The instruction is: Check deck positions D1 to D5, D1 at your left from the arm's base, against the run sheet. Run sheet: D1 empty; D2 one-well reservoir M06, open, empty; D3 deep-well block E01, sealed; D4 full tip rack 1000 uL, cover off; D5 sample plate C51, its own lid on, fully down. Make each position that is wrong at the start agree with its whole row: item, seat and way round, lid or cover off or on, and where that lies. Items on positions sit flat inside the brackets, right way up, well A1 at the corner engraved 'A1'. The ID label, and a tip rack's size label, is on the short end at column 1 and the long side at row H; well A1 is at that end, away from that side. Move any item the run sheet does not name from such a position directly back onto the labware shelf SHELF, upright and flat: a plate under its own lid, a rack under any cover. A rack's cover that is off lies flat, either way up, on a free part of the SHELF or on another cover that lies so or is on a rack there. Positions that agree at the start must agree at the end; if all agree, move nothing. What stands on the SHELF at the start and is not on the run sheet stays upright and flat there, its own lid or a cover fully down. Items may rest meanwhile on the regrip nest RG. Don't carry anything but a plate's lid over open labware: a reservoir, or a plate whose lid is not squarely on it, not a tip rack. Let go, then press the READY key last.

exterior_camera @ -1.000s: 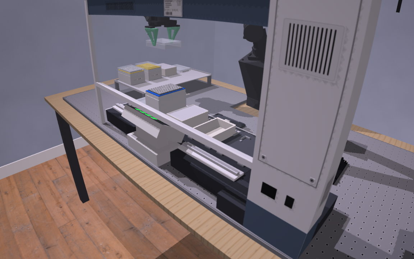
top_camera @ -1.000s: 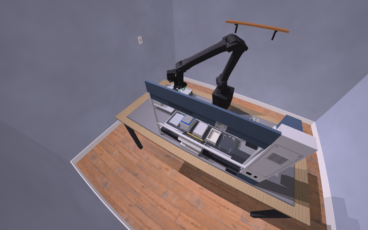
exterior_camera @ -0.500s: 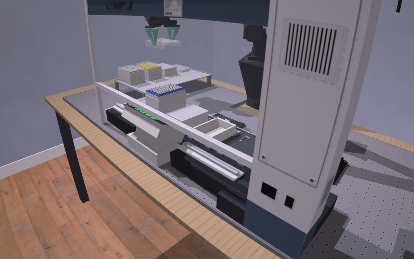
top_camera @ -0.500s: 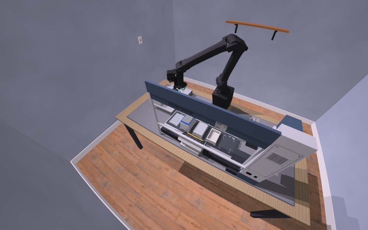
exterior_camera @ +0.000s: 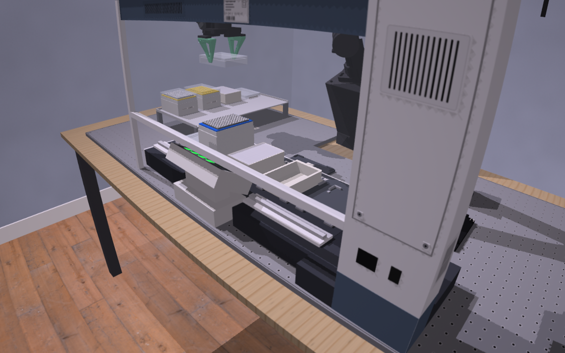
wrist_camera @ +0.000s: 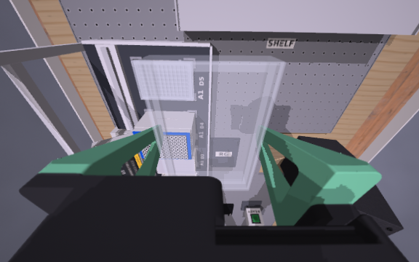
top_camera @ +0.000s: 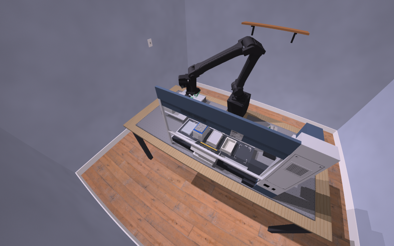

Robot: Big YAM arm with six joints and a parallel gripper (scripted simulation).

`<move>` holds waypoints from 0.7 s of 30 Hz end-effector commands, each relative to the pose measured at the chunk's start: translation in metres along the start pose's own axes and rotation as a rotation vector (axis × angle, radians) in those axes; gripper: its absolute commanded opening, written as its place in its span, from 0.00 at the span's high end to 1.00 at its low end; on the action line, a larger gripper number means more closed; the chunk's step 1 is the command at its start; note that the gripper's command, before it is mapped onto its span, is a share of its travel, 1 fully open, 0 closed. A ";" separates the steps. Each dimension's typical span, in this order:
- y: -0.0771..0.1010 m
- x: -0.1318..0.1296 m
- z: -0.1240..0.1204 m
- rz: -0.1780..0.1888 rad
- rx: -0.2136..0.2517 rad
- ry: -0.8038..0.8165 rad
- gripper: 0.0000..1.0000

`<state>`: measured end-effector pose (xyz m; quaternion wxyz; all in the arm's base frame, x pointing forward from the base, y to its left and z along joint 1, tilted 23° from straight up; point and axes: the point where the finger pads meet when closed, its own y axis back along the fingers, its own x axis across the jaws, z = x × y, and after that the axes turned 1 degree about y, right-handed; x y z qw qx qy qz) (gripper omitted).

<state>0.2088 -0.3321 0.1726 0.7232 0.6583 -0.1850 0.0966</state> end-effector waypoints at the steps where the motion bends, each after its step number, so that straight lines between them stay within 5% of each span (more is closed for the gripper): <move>1: 0.009 0.013 0.012 0.011 -0.017 0.004 1.00; 21: 0.014 0.006 0.101 0.012 -0.033 0.004 1.00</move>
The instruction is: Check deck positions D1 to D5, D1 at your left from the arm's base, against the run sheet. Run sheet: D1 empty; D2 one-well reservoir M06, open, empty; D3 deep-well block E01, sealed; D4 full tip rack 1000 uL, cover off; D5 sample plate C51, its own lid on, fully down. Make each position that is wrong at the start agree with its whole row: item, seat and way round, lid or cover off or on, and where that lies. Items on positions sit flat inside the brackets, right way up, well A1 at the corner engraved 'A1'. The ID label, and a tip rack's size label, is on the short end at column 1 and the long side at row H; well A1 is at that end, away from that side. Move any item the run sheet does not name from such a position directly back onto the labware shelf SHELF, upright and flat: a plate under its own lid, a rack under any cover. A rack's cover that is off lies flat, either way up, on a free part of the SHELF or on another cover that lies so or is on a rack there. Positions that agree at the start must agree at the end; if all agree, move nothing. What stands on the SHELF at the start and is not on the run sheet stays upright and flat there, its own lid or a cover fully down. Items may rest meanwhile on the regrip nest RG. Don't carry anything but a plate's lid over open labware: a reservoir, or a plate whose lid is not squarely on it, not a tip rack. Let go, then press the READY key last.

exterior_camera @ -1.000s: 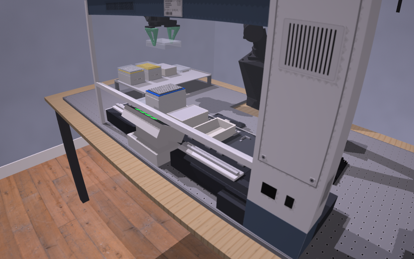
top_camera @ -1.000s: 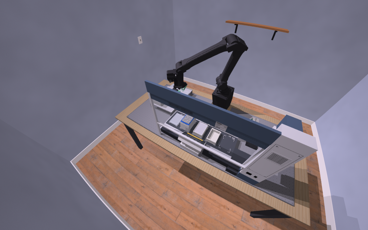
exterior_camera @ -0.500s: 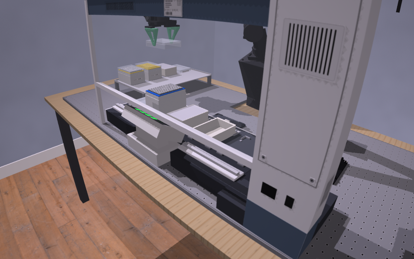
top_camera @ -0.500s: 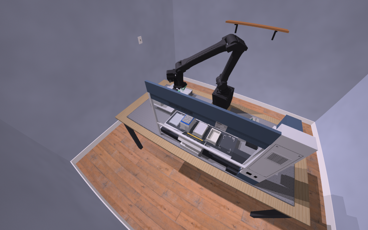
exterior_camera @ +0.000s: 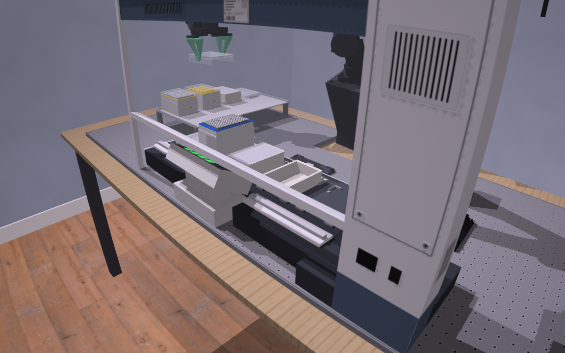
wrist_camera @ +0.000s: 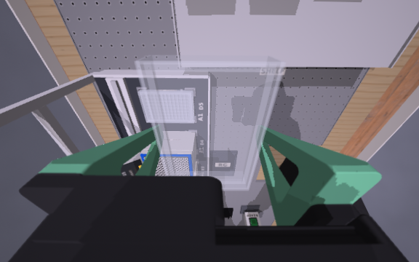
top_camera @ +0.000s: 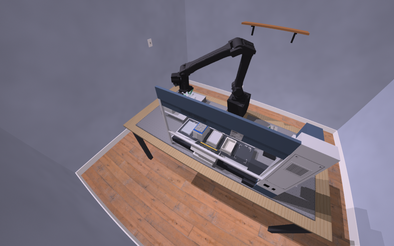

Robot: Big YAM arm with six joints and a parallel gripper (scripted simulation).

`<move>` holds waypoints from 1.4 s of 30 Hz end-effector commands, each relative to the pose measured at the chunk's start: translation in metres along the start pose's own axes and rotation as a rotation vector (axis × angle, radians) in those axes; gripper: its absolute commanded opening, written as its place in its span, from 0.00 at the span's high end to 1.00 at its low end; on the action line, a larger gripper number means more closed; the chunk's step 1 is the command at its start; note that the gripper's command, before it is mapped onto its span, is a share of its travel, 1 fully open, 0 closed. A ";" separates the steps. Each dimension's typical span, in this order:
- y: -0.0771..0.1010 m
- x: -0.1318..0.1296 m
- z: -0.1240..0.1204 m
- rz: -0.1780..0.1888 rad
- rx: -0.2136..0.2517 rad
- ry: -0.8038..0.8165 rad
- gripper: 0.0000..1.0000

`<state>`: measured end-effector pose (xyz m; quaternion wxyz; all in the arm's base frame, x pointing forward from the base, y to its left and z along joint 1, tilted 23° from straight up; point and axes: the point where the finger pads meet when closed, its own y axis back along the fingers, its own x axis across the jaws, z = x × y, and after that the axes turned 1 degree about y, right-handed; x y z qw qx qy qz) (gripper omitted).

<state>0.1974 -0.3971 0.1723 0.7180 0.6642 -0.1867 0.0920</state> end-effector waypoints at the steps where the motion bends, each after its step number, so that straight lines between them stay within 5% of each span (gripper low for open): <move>1: 0.018 0.009 0.040 0.018 -0.046 0.016 1.00; 16: 0.020 0.006 0.105 0.015 -0.049 0.016 1.00; 42: 0.018 0.013 0.107 0.017 -0.047 0.023 1.00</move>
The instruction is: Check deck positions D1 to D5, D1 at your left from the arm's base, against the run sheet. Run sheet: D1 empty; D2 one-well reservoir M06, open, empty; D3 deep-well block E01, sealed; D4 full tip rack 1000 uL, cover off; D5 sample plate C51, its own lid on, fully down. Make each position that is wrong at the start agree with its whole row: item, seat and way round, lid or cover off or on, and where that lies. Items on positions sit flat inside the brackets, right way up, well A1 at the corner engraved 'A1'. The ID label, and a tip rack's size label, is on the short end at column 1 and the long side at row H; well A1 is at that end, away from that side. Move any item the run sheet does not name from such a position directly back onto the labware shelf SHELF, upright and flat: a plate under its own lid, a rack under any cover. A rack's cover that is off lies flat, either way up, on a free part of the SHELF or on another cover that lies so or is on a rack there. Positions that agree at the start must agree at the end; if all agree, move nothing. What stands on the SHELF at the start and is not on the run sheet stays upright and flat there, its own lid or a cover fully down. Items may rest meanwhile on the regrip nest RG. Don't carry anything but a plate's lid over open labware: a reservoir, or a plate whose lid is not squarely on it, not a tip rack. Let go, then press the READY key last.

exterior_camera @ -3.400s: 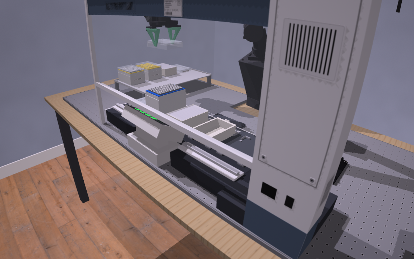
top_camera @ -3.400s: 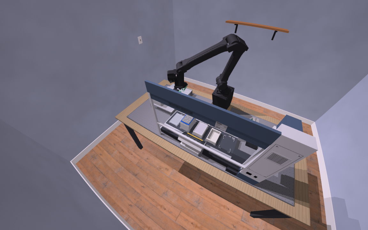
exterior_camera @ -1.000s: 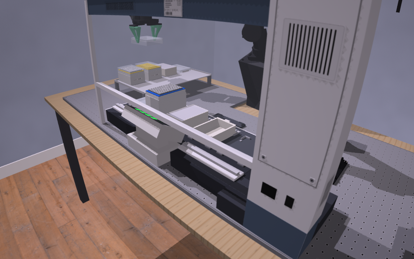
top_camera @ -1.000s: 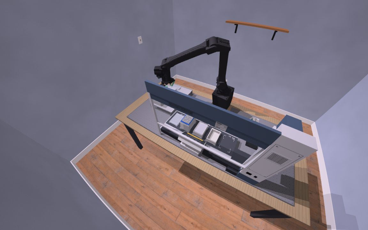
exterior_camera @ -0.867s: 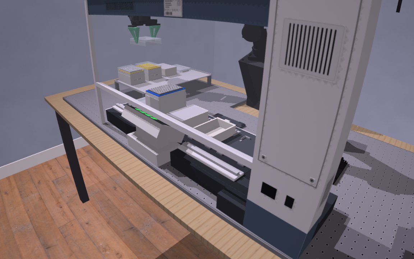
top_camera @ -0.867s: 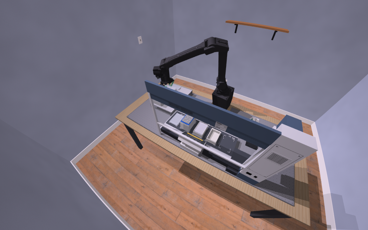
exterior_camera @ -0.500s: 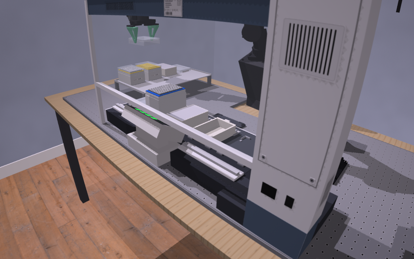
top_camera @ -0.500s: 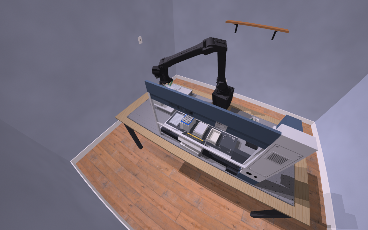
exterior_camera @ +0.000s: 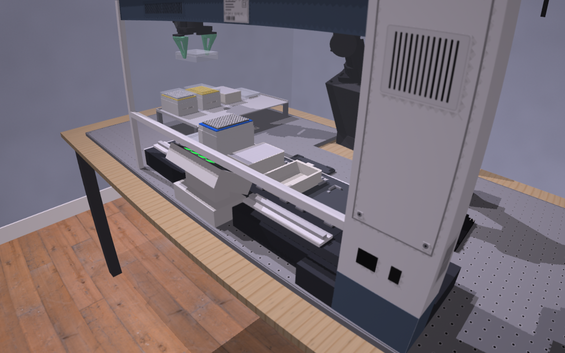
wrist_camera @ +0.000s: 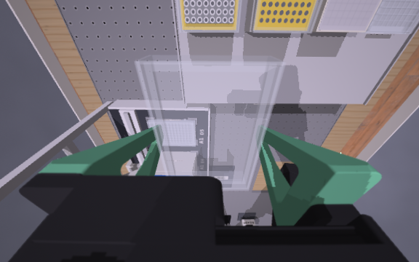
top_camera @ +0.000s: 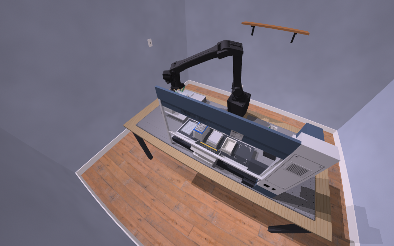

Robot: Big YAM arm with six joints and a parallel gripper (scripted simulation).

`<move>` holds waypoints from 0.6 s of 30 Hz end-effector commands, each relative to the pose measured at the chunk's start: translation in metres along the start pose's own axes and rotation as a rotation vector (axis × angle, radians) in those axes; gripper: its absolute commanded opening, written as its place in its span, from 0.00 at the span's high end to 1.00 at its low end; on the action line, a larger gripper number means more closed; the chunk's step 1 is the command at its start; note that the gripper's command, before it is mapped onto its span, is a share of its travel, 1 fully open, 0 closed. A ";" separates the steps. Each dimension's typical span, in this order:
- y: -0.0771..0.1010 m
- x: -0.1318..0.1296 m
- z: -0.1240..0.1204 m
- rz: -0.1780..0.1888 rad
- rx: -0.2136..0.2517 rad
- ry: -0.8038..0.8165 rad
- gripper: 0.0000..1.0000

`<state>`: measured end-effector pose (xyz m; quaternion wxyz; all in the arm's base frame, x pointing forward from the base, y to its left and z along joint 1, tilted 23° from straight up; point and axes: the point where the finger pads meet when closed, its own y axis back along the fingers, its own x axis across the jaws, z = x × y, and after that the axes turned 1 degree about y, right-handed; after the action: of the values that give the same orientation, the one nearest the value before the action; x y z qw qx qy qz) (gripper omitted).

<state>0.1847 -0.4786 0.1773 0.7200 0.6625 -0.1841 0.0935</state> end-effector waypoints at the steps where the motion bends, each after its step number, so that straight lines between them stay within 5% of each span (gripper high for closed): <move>1: 0.017 0.012 0.025 0.018 -0.043 0.016 1.00; 18: 0.018 0.010 0.027 0.017 -0.043 0.011 1.00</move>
<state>0.1848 -0.4812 0.1784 0.7210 0.6615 -0.1838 0.0943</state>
